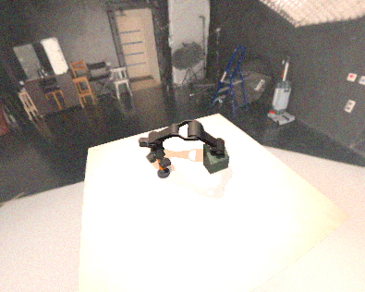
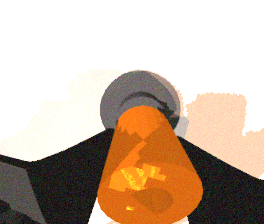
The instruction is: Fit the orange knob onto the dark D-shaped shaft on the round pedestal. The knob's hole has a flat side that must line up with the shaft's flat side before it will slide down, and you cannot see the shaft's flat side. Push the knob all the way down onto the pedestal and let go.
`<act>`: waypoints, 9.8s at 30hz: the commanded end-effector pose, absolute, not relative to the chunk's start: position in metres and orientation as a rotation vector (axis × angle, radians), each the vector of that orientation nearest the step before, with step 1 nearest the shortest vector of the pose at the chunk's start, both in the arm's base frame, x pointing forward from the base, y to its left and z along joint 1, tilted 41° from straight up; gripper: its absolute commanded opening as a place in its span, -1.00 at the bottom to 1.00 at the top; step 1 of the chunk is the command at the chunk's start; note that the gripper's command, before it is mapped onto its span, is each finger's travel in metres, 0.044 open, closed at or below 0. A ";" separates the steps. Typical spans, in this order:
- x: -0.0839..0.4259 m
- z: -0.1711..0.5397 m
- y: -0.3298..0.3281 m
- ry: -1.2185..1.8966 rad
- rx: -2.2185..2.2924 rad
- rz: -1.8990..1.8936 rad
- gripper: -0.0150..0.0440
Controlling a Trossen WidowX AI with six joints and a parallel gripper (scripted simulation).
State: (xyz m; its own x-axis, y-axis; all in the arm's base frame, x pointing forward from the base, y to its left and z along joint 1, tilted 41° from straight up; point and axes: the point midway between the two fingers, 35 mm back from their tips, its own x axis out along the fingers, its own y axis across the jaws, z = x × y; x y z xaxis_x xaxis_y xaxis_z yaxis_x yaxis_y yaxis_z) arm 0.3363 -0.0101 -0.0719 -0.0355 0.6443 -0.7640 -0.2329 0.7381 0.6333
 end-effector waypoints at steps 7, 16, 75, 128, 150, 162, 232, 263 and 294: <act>0.339 -0.067 -0.012 1.440 0.358 0.732 -0.49; 0.342 -0.068 -0.013 1.348 0.196 0.874 -0.49; 0.337 -0.069 -0.012 1.349 0.196 0.874 -0.49; 0.340 -0.067 -0.012 1.337 0.176 0.891 -0.49; 0.341 -0.071 -0.010 1.247 0.034 1.008 -0.49; 0.336 -0.067 -0.013 1.247 0.034 1.008 -0.49; 0.337 -0.068 -0.013 1.247 0.034 1.008 -0.49; 0.339 -0.071 -0.011 1.136 -0.128 1.134 -0.49; 0.340 -0.071 -0.010 1.136 -0.128 1.134 -0.49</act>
